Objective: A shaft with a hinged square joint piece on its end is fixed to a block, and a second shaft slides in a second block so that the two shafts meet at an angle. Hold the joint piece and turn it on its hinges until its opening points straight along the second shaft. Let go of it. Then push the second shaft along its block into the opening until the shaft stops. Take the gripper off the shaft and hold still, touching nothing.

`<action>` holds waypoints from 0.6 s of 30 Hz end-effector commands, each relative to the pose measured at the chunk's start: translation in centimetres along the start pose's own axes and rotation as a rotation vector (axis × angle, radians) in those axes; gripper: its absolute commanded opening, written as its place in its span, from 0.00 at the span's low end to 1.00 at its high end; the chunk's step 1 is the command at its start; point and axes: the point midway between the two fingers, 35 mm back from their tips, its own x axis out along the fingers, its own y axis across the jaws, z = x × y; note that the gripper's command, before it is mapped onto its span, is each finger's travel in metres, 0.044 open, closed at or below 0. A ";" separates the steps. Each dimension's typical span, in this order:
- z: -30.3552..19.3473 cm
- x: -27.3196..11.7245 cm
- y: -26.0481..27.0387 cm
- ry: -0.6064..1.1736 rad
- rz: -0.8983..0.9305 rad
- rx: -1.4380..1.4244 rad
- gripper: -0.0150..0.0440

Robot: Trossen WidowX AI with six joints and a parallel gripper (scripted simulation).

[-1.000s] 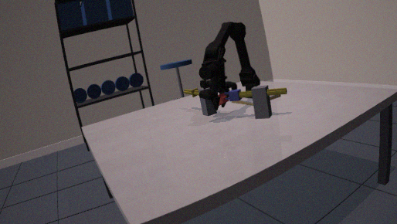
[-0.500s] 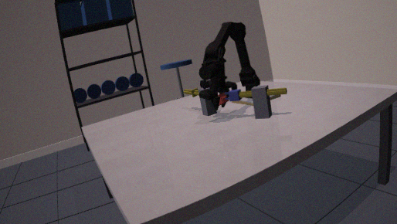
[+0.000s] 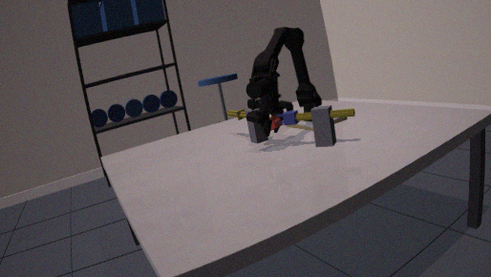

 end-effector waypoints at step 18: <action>0.0 0.0 0.0 -0.005 -0.001 0.004 0.25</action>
